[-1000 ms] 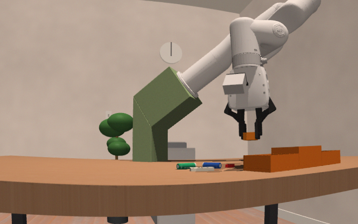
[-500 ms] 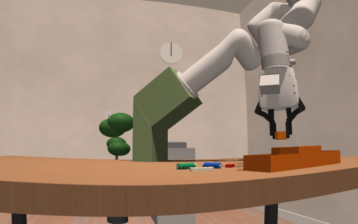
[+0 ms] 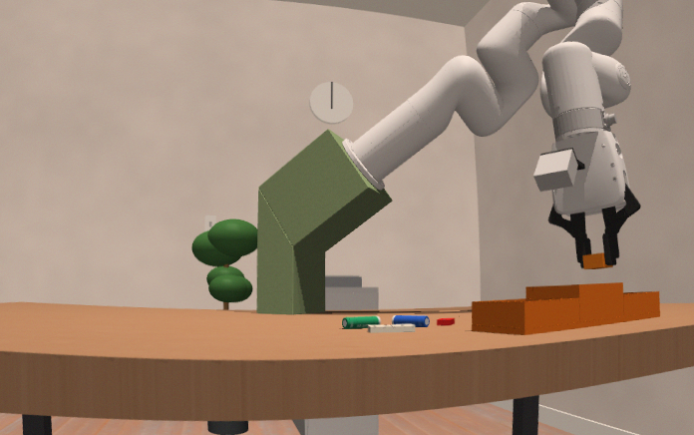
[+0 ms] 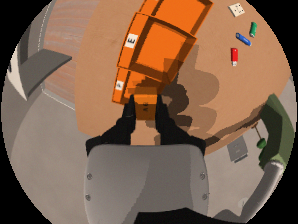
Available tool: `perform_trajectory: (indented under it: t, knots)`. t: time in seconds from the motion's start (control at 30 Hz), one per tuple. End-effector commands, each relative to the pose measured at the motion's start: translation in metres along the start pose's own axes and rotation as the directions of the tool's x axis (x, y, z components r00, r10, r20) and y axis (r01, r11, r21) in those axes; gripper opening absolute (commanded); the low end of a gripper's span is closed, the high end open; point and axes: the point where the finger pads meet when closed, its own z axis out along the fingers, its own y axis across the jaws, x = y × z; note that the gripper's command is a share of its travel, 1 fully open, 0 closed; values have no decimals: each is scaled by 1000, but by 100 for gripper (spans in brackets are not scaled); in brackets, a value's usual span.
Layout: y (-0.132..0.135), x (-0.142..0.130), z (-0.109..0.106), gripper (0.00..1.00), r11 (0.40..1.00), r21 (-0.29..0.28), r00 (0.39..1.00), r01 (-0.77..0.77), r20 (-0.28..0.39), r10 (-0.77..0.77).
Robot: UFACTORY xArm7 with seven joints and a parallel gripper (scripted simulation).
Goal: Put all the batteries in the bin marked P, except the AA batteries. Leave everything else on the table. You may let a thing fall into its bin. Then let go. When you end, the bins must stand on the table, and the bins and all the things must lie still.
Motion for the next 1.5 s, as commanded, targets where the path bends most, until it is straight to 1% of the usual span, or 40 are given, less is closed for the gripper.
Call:
perform_trajectory:
  t: [0.0,0.13,0.27,1.17,1.47]
  knots:
    - [-14,-12,0,0,988,-17,988,-156,-12,155]
    - [-17,-14,0,0,970,-21,970,-243,-17,242]
    - [-17,-14,0,0,939,-38,939,-342,-27,342]
    - [-14,-11,0,0,938,-39,938,-345,-28,344]
    - [-13,-10,18,0,938,-39,938,-345,-28,344]
